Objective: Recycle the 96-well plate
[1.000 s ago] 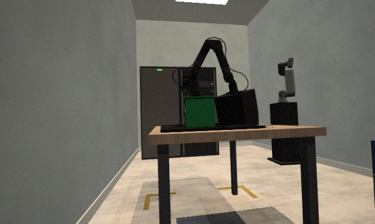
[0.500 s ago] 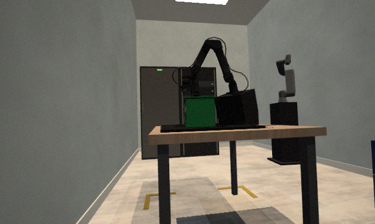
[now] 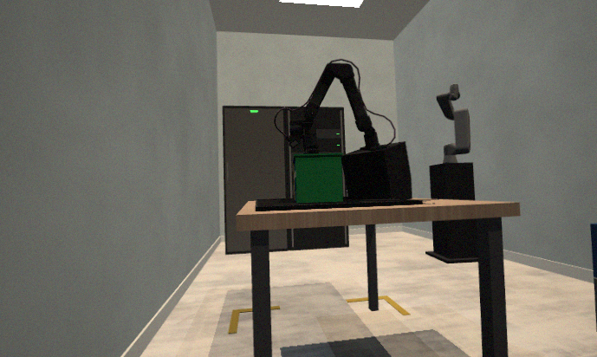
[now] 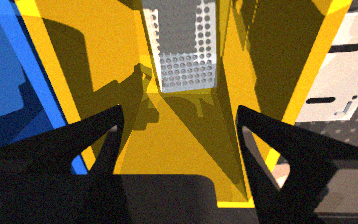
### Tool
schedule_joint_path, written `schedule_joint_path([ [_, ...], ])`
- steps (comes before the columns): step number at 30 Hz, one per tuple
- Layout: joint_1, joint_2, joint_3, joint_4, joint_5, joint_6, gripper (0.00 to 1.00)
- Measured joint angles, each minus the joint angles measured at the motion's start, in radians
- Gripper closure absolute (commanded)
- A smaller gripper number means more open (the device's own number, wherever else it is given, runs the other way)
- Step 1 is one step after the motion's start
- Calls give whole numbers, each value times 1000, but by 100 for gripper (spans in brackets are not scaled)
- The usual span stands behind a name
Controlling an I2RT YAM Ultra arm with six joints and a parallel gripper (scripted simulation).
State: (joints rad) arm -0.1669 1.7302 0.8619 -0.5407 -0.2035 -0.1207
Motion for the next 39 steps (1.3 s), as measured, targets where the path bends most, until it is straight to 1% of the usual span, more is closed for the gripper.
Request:
schedule_joint_path([
  [31,-2,0,0,-4,0,-3,18],
  [35,-7,-14,1,-16,0,-5,18],
  [39,-12,-35,16,-43,0,-10,18],
])
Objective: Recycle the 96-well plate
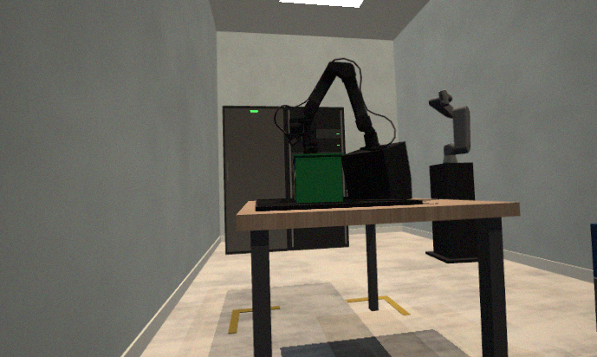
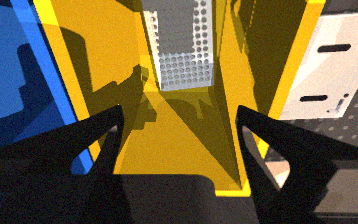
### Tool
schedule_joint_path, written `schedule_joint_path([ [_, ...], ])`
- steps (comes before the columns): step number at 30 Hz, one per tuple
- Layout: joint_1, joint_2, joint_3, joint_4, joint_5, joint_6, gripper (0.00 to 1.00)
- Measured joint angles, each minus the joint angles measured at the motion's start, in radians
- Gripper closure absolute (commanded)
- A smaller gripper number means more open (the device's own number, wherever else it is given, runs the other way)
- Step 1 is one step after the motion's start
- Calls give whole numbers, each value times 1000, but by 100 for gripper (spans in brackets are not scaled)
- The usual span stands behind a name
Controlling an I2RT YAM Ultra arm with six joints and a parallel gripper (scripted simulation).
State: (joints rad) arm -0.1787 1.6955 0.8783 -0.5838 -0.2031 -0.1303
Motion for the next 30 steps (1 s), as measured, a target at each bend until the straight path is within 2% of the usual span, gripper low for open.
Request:
schedule_joint_path([
  [30,-32,-105,81,-187,-4,-34,18],
])
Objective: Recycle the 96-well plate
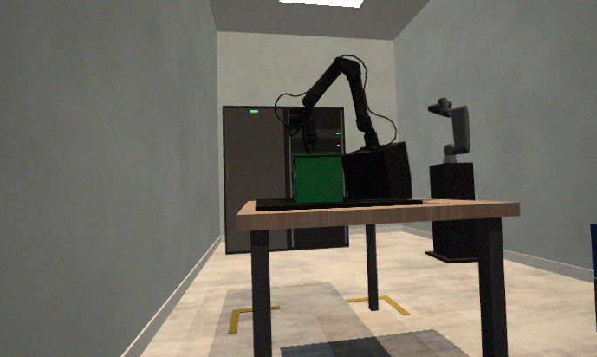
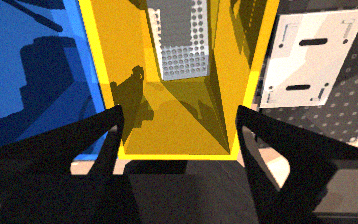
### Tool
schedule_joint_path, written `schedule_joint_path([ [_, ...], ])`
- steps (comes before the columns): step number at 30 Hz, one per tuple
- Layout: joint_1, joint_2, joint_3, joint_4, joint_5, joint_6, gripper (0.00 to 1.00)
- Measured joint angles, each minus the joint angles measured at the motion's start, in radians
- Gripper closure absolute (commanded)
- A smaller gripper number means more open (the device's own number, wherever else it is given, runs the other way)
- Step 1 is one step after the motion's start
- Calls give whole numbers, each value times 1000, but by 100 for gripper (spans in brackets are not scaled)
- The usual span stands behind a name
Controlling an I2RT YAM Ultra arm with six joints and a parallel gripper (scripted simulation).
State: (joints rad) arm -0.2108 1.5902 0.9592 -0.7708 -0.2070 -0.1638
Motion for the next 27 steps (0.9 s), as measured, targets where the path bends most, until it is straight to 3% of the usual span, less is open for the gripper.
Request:
schedule_joint_path([
  [27,0,0,3,-16,0,-1,18],
])
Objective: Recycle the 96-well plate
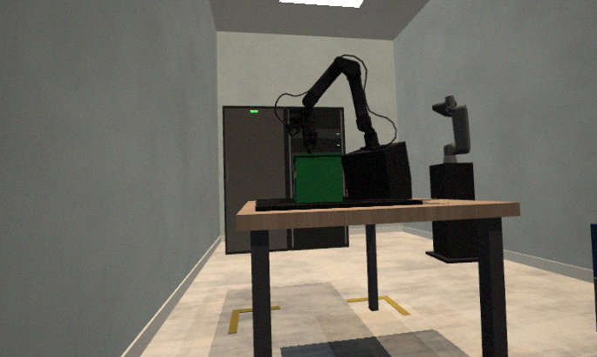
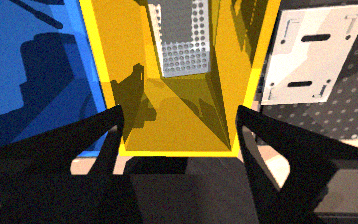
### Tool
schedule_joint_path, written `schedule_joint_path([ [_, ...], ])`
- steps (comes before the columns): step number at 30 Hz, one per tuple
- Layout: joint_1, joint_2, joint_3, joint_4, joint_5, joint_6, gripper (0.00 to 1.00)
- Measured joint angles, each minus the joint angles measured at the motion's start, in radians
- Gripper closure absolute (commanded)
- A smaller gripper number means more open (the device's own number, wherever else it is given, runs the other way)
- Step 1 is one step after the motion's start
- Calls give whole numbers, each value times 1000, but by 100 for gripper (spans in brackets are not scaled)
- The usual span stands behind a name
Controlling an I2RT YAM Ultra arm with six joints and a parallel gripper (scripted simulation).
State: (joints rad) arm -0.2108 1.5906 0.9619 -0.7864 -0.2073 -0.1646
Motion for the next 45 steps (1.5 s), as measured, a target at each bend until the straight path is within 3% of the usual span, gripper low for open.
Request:
schedule_joint_path([
  [31,-4,0,0,0,-4,-6,18],
  [45,-145,26,0,-2,-21,-126,18],
])
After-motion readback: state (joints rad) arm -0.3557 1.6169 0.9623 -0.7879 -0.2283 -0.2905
